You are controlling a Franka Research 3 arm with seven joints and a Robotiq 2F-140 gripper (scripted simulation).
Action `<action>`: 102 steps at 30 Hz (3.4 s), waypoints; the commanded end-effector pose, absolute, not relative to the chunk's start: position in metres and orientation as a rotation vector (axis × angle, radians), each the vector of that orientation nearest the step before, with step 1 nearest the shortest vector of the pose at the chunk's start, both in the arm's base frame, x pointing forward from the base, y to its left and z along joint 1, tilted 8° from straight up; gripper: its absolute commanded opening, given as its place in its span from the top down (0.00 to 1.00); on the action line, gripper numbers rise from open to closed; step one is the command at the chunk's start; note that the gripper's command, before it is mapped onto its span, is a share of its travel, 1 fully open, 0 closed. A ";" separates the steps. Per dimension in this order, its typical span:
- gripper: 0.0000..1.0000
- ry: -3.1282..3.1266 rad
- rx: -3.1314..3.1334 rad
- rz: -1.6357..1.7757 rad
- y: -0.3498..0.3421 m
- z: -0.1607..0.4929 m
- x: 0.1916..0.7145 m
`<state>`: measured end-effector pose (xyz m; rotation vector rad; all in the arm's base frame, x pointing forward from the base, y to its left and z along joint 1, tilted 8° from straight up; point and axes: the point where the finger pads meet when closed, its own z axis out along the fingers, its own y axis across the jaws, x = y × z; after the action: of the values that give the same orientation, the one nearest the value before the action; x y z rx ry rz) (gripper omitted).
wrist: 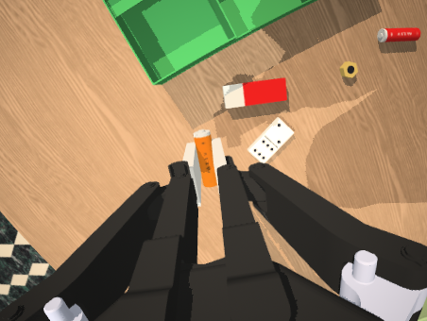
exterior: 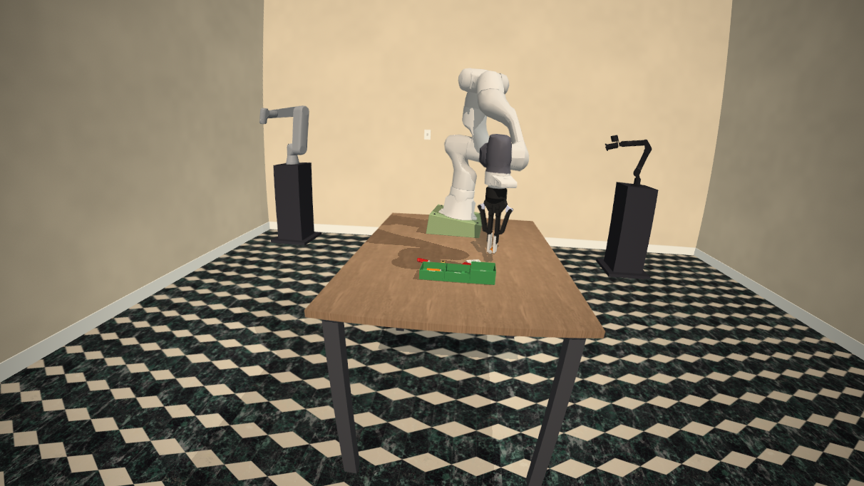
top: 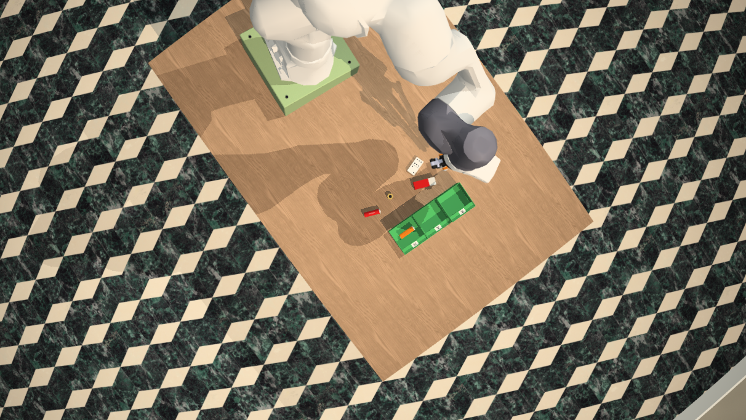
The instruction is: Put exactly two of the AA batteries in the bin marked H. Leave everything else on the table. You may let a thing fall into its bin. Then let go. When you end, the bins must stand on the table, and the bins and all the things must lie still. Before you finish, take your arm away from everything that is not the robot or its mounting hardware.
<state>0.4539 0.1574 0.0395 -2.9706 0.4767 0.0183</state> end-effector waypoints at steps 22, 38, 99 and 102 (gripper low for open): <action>0.95 0.470 -2.973 0.024 0.157 0.039 0.452; 0.95 0.470 -2.973 0.024 0.157 0.039 0.452; 0.95 0.470 -2.973 0.024 0.120 0.041 0.475; 0.95 0.470 -2.973 0.024 0.105 0.039 0.483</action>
<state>0.4787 0.1161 0.0407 -2.9616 0.5239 0.0175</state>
